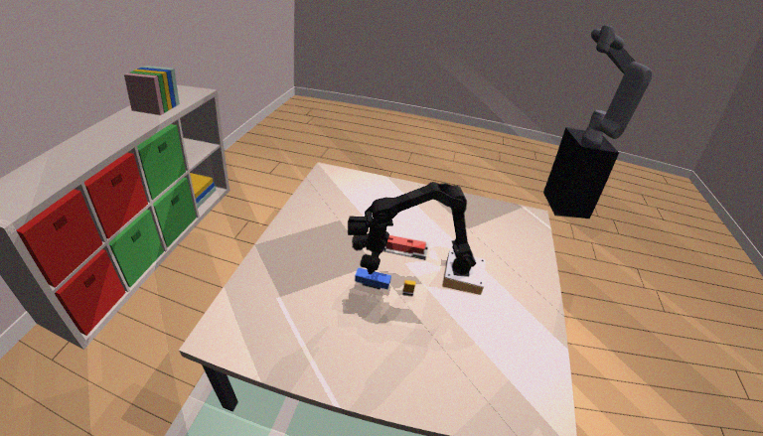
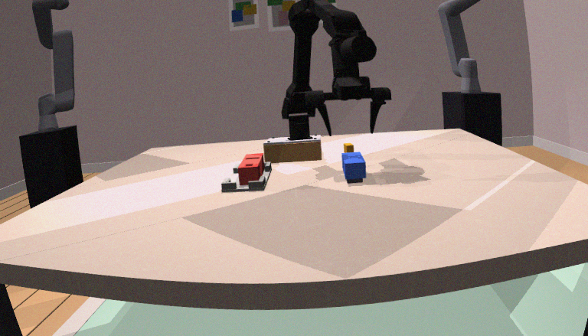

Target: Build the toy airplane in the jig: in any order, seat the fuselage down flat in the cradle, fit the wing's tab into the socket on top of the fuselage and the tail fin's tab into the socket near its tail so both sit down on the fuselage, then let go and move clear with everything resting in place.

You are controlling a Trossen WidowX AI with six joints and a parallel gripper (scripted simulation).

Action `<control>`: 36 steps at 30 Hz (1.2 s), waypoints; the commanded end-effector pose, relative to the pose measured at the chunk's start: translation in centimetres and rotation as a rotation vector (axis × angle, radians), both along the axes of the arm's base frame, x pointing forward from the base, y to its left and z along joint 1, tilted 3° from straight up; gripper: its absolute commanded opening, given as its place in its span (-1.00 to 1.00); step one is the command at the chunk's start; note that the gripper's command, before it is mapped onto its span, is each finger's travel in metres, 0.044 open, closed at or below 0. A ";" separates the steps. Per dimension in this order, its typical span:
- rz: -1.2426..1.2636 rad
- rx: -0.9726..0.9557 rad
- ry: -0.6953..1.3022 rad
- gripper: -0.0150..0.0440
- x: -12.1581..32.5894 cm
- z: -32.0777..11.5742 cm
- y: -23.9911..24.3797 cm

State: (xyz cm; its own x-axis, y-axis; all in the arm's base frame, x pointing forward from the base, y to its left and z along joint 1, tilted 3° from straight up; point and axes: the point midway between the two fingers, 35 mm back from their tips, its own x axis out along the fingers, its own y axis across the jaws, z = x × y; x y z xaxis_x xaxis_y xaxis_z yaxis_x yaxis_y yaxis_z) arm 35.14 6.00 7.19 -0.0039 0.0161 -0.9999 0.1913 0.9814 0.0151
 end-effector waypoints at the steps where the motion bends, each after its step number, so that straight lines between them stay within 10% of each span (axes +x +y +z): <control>1: -0.004 -0.001 0.017 1.00 -0.4 -1.9 0.2; 36: -0.003 -0.001 0.018 1.00 -0.5 -7.3 0.3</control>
